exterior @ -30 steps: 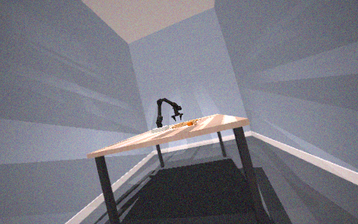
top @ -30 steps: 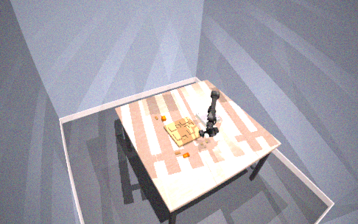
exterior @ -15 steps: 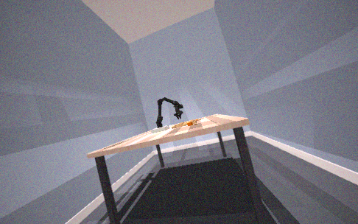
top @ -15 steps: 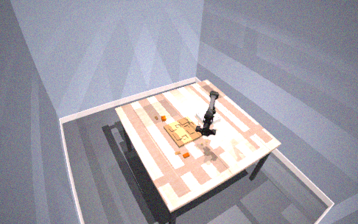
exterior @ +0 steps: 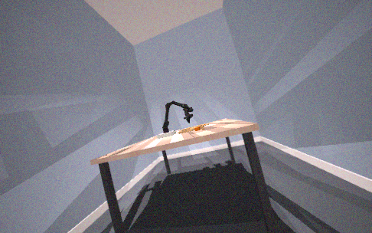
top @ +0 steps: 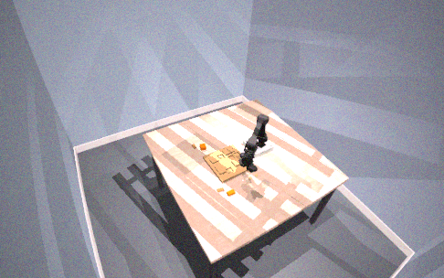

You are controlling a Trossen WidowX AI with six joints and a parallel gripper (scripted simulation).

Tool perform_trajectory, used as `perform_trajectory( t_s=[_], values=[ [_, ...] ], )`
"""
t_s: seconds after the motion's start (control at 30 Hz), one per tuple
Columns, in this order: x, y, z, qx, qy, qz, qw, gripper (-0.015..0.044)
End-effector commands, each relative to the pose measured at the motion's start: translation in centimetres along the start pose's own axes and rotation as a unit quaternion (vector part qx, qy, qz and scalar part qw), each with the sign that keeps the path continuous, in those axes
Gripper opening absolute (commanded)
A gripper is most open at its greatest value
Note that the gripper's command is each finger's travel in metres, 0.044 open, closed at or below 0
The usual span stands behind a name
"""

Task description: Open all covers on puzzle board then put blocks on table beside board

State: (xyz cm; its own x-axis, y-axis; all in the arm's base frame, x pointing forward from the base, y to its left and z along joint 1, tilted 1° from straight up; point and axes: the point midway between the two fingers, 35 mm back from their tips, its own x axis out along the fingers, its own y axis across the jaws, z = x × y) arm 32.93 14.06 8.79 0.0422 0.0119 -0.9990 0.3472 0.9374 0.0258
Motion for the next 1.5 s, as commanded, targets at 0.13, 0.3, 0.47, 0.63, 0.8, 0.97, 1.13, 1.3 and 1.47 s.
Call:
perform_trajectory(
  t_s=[0.13, 0.3, 0.47, 0.63, 0.8, 0.97, 1.13, 1.3, 1.47],
  values=[
    [-0.2, -2.9, 6.1, 0.550, -0.002, 0.002, 0.835, 0.0000],
    [-0.2, -4.4, 8.1, 0.511, -0.004, 0.001, 0.860, 0.0000],
    [-0.2, -6.1, 9.8, 0.453, -0.007, 0.000, 0.892, 0.0000],
    [-0.2, -6.5, 10.3, 0.244, -0.007, -0.002, 0.970, 0.0000],
    [-0.2, -7.0, 10.7, 0.015, -0.007, -0.004, 1.000, 0.0000],
    [-0.2, -7.5, 11.2, -0.215, -0.006, -0.006, 0.977, 0.0000],
    [-0.2, -7.8, 11.4, -0.323, -0.005, -0.007, 0.946, 0.0000],
    [-0.2, -7.8, 11.4, -0.323, -0.005, -0.007, 0.946, 0.0000],
    [-0.2, -7.8, 11.4, -0.323, -0.005, -0.007, 0.946, 0.0000]
  ],
)
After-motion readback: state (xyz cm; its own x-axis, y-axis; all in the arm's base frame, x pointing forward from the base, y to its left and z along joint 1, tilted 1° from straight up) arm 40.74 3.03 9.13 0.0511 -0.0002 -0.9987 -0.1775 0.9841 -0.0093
